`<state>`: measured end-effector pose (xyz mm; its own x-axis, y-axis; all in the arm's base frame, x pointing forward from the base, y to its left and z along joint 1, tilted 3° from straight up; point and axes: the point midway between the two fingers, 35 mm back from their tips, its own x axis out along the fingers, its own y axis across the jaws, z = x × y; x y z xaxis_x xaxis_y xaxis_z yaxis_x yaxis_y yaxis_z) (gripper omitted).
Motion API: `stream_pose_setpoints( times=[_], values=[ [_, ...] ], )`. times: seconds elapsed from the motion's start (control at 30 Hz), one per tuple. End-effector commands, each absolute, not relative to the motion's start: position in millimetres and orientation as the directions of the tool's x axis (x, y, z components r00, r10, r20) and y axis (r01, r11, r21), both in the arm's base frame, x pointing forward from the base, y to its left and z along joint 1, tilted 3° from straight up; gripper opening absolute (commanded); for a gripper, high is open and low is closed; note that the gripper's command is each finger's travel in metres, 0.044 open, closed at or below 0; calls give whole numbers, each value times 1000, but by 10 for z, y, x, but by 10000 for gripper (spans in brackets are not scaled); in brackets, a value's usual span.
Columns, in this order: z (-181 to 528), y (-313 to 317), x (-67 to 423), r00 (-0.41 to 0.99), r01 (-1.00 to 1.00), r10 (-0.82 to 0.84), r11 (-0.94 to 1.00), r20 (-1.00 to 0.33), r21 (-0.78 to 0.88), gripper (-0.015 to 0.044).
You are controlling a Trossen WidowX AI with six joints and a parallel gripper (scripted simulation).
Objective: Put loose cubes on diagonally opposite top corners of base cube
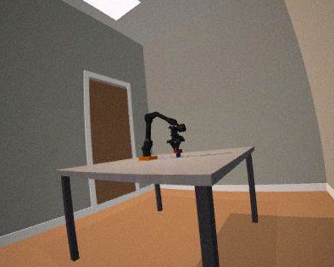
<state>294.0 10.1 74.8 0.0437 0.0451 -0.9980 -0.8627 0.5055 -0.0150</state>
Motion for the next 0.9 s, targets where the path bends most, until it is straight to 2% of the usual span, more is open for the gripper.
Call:
stream_pose_setpoints(
  times=[0.0, 0.63, 0.77, 0.87],
  values=[
    [729, 100, 2934, 41, -861, 43, 508, -998, -14, 105],
    [714, 101, 2934, 41, -860, 43, 510, -998, -13, 105],
    [714, 101, 2934, 41, -860, 43, 510, -998, -13, 205],
    [714, 101, 2934, 41, -860, 43, 510, -998, -13, 205]
  ],
)
